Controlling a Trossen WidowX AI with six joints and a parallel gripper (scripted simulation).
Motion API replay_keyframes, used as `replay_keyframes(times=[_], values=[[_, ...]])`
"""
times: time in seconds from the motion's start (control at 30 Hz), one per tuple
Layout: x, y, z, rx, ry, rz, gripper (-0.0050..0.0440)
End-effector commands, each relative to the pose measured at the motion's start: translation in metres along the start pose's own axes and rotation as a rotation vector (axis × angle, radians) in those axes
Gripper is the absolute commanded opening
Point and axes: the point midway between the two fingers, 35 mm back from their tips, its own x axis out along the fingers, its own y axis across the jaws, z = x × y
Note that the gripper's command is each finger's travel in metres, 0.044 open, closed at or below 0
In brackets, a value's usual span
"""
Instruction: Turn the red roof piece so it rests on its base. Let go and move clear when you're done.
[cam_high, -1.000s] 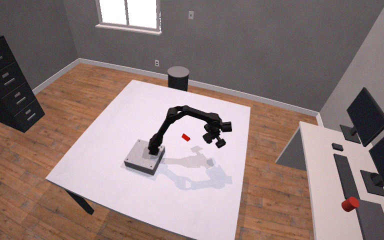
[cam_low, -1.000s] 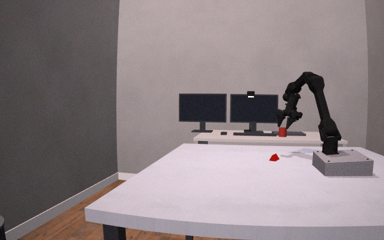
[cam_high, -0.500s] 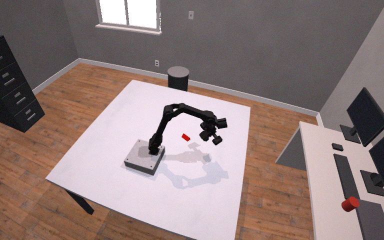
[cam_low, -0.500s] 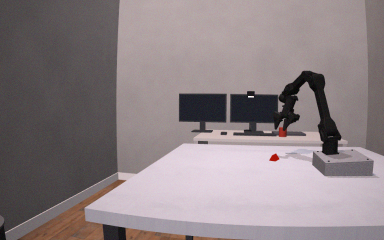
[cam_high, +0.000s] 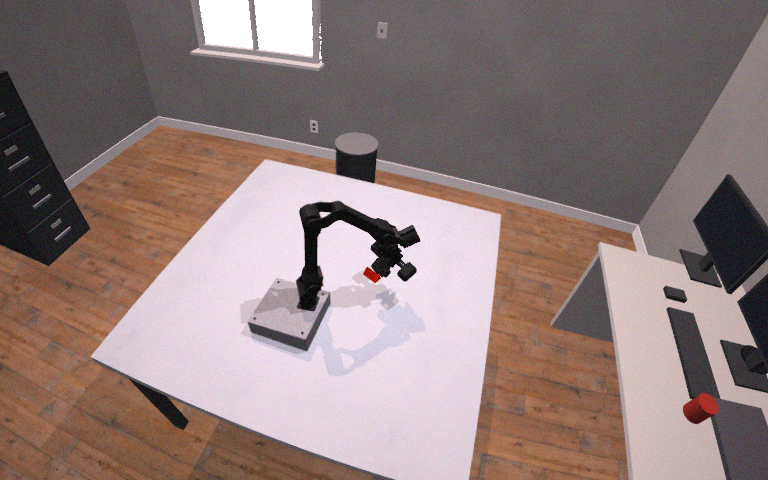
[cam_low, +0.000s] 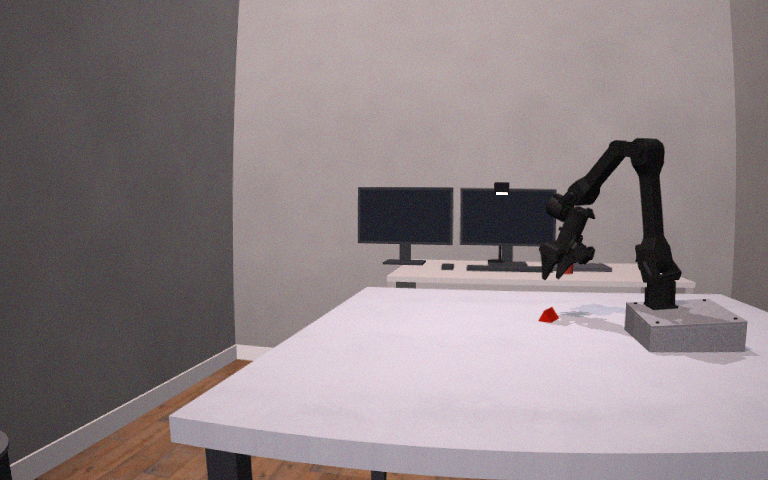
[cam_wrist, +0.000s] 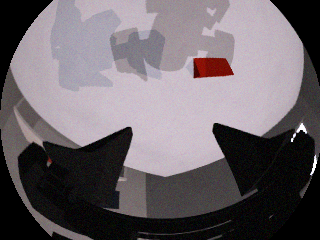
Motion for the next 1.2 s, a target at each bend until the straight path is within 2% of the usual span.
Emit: replay_keyframes(times=[0.0,0.23,0.47,1.17], values=[[-0.001,-0.015,0.005,-0.024,0.064,0.034,0.0440],[0.015,-0.055,0.044,-0.087,0.112,0.032,0.0440],[0.023,-0.074,0.071,-0.122,0.144,0.026,0.0440],[0.025,-0.079,0.079,-0.133,0.152,0.021,0.0440]])
